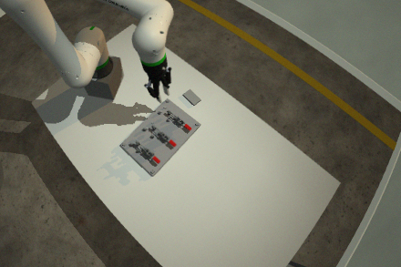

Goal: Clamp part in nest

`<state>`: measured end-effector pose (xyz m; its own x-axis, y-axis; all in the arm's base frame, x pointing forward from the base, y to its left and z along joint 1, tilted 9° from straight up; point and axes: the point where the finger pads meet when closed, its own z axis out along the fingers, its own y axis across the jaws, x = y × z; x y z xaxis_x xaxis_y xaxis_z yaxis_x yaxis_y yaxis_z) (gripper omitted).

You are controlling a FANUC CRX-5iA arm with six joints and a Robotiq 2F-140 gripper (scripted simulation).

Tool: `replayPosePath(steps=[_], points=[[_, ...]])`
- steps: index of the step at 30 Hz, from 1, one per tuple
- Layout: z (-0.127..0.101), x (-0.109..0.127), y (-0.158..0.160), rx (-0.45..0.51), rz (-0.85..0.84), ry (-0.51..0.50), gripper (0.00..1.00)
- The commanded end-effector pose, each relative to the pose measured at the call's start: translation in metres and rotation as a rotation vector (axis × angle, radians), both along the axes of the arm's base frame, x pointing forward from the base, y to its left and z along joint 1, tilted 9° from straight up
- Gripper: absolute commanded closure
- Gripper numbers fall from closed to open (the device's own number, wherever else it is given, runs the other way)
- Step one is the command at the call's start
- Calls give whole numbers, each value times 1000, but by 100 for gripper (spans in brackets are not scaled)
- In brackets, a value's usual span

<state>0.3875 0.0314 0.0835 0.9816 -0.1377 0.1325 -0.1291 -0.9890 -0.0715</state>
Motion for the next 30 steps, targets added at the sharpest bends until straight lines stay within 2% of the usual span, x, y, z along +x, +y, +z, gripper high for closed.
replayPosePath(steps=[1, 22, 30], points=[[0, 0, 0, 0, 0, 0, 72], [1, 1, 0, 1, 0, 1, 72], [5, 27, -3, 1, 0, 1, 72]])
